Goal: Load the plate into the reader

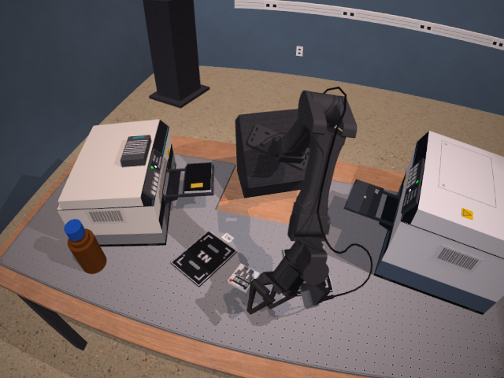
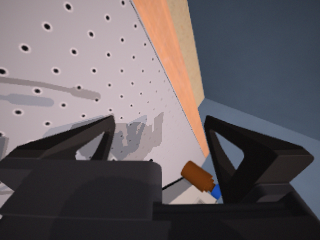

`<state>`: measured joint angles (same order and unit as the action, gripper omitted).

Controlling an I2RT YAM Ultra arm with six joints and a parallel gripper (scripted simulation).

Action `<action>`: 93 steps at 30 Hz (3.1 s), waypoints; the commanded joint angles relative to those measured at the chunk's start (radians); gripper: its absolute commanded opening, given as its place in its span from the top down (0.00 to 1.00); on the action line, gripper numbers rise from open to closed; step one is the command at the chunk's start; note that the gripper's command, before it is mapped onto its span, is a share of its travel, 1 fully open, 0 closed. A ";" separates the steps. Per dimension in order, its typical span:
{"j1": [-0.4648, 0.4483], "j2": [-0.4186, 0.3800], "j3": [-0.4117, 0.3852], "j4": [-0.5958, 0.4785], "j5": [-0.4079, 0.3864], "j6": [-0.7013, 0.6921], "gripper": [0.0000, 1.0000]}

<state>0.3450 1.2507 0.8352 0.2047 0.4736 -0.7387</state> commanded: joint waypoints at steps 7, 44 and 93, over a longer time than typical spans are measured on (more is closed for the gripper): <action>-0.097 0.042 -0.005 -0.033 -0.092 0.037 0.00; -0.444 0.197 0.151 -0.363 -0.350 0.149 0.00; -0.856 0.405 0.213 -0.730 -0.655 0.117 0.00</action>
<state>-0.4702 1.6432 1.0149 -0.4744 -0.1566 -0.6037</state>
